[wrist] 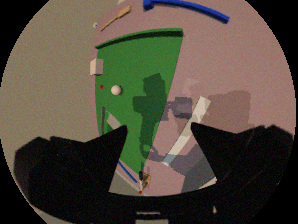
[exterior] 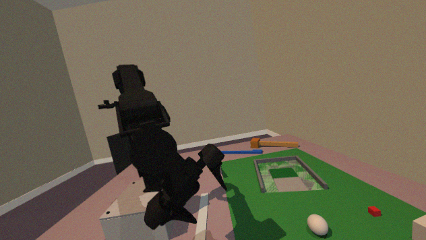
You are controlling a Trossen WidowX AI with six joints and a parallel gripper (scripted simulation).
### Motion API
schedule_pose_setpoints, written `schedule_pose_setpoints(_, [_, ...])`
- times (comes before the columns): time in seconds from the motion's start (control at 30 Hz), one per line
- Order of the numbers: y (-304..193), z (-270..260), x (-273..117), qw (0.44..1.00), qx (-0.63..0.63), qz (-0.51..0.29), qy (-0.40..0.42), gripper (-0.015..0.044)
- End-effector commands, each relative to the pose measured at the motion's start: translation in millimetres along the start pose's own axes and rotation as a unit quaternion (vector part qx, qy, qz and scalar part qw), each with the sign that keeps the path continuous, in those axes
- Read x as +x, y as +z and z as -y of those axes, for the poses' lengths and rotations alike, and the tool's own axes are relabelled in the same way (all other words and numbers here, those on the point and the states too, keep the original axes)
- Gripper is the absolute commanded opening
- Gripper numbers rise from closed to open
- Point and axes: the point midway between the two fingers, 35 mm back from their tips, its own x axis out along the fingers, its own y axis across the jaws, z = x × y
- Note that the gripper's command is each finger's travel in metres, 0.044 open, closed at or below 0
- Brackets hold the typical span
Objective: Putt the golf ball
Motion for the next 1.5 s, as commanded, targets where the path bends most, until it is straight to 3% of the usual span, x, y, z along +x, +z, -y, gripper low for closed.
schedule_pose_setpoints(0.0, [-21.7,-29.6,22.5,0.987,-0.154,-0.046,-0.006,0.0440])
schedule_pose_setpoints(0.27, [-89.2,-82.6,61.9,0.872,-0.469,-0.138,0.005,0.0440])
schedule_pose_setpoints(0.5, [-165.2,-110.5,83.0,0.696,-0.688,-0.203,0.034,0.0440])
schedule_pose_setpoints(0.73, [-232.5,-118.0,90.2,0.513,-0.822,-0.241,0.065,0.0440])
schedule_pose_setpoints(1.0, [-329.2,-111.4,90.5,0.143,-0.948,-0.252,0.134,0.0440])
schedule_pose_setpoints(1.07, [-345.6,-107.3,88.8,0.076,-0.954,-0.249,0.146,0.0440])
schedule_pose_setpoints(1.47, [-347.8,-102.9,100.0,0.067,-0.955,-0.249,0.147,0.0440])
